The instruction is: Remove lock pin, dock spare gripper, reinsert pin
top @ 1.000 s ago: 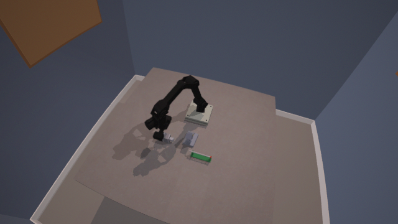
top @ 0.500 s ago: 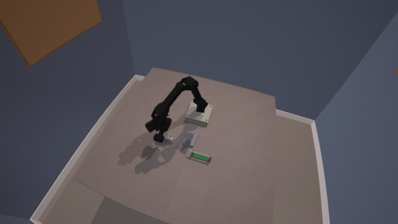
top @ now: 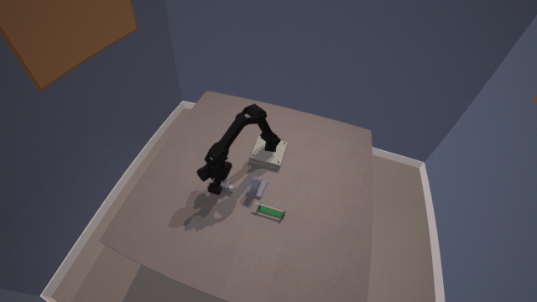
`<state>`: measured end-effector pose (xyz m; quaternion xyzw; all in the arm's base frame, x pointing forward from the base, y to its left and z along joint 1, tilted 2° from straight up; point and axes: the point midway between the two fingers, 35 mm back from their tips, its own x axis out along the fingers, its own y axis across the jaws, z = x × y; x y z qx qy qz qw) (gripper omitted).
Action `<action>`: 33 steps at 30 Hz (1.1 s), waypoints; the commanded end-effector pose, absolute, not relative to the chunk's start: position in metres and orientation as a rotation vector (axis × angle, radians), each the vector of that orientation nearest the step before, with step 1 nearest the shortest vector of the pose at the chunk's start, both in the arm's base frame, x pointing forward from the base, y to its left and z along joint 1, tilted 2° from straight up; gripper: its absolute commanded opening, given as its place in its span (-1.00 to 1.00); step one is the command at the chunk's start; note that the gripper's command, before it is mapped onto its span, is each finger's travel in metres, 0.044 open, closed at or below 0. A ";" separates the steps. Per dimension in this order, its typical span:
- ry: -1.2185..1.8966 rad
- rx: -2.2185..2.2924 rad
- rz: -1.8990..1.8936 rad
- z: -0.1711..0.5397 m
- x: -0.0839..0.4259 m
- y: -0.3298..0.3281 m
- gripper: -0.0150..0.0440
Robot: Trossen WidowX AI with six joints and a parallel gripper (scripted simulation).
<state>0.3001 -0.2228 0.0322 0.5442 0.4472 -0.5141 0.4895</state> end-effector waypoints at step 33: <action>1.095 1.322 -1.262 0.037 0.298 -0.223 -0.49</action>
